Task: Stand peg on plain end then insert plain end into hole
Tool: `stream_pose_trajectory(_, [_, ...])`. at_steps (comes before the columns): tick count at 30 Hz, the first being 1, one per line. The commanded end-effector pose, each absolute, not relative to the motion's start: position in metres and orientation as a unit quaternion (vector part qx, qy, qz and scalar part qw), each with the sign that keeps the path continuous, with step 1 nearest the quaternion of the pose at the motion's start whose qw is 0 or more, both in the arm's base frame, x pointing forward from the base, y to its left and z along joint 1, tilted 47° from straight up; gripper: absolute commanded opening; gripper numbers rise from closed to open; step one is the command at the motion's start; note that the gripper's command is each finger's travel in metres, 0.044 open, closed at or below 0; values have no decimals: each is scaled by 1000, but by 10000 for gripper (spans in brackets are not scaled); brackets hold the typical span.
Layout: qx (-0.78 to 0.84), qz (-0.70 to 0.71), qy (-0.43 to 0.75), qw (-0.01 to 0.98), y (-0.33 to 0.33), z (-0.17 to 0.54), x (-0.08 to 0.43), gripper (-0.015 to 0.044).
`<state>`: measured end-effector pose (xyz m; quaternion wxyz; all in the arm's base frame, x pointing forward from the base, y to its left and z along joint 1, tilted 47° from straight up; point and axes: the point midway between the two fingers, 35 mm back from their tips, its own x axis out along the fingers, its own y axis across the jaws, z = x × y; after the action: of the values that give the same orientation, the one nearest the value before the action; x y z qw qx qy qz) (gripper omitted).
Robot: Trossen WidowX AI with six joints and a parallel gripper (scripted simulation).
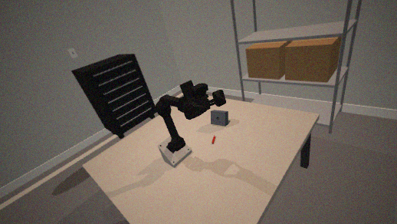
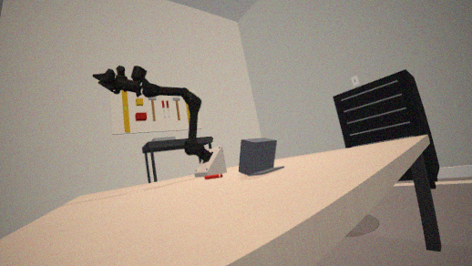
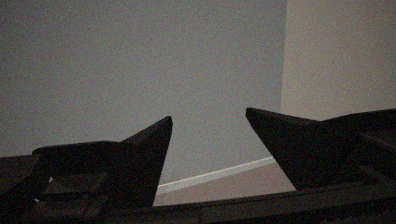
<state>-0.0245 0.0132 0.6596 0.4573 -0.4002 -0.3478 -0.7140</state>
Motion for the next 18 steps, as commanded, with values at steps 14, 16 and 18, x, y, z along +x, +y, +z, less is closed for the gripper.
stream_pose_trajectory(14, [-312,-702,-320,554,-69,644,-28,440])
stream_pose_trajectory(16, [-291,-705,-308,569,-88,638,-28,440])
stream_pose_trajectory(18, [-271,-707,-294,583,-106,632,-26,440])
